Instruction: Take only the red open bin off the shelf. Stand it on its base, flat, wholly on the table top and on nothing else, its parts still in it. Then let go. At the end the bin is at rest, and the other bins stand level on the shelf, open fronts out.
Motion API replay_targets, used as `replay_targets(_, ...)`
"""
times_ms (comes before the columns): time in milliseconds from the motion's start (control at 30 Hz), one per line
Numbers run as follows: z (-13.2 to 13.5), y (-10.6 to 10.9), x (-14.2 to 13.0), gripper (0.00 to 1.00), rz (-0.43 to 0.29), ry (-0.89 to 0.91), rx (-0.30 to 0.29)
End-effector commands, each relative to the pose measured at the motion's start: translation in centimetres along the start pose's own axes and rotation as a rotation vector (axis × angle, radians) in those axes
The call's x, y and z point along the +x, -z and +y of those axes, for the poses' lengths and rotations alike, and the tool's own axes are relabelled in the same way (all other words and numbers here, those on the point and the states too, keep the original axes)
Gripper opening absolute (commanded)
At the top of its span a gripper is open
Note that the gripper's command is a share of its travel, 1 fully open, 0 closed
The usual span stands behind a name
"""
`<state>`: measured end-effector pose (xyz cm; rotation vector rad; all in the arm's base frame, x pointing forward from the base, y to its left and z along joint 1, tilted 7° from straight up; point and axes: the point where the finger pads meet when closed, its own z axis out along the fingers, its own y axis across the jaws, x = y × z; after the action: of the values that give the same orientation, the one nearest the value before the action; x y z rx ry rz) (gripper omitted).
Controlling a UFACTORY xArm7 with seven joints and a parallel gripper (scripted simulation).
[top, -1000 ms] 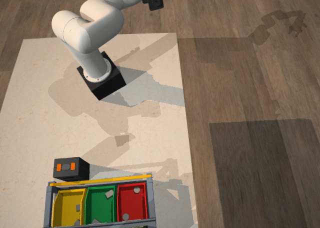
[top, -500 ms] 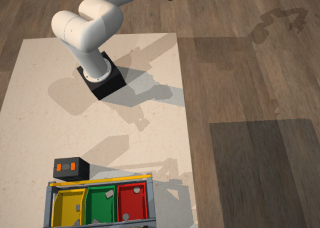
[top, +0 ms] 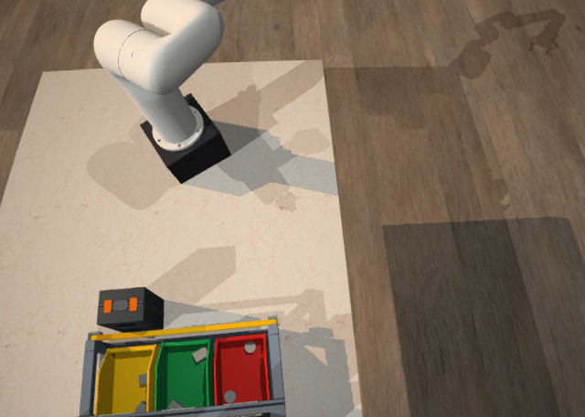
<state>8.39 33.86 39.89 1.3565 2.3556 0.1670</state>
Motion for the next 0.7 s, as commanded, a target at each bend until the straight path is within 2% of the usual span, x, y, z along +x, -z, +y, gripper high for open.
replay_targets(0,0.1,0.2,0.7,1.0,-0.004,0.035,0.014)
replay_targets(167,0.1,0.2,0.7,1.0,-0.004,0.035,0.014)
replay_targets(333,-0.6,1.4,5.9,1.0,-0.017,0.129,0.041)
replay_targets(667,-0.6,1.4,5.9,1.0,-0.017,0.129,0.041)
